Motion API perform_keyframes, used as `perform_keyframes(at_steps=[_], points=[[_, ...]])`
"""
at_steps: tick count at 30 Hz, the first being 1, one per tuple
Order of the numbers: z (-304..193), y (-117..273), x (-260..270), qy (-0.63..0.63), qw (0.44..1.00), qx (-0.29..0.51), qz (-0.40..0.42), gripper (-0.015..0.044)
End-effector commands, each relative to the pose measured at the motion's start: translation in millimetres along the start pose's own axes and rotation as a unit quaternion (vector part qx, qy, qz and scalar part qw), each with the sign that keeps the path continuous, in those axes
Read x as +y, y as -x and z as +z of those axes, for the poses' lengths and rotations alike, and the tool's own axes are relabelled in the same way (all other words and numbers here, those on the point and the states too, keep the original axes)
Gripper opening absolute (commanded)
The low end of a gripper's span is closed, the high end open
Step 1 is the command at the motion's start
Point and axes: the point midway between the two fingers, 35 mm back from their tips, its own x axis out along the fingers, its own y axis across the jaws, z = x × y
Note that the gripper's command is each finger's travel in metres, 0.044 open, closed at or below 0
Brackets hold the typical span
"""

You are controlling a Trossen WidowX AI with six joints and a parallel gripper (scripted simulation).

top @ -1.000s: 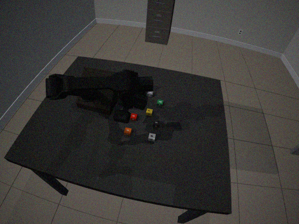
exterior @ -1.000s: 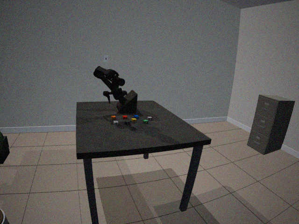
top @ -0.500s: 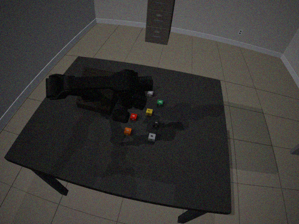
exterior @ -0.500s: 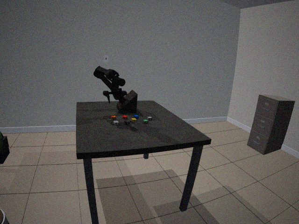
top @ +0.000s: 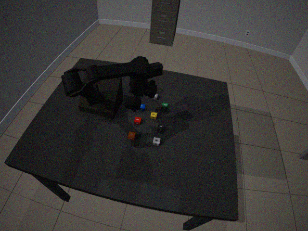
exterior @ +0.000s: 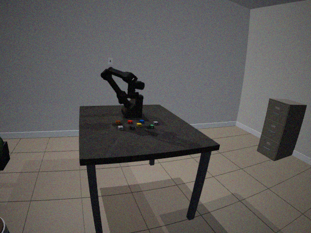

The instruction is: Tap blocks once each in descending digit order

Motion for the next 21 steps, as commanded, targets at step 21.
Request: perform_keyframes(at_steps=[21], points=[[10.1, 1.0, 50.3, -0.009, 1.000, 0.002, 0.004, 0.0400]])
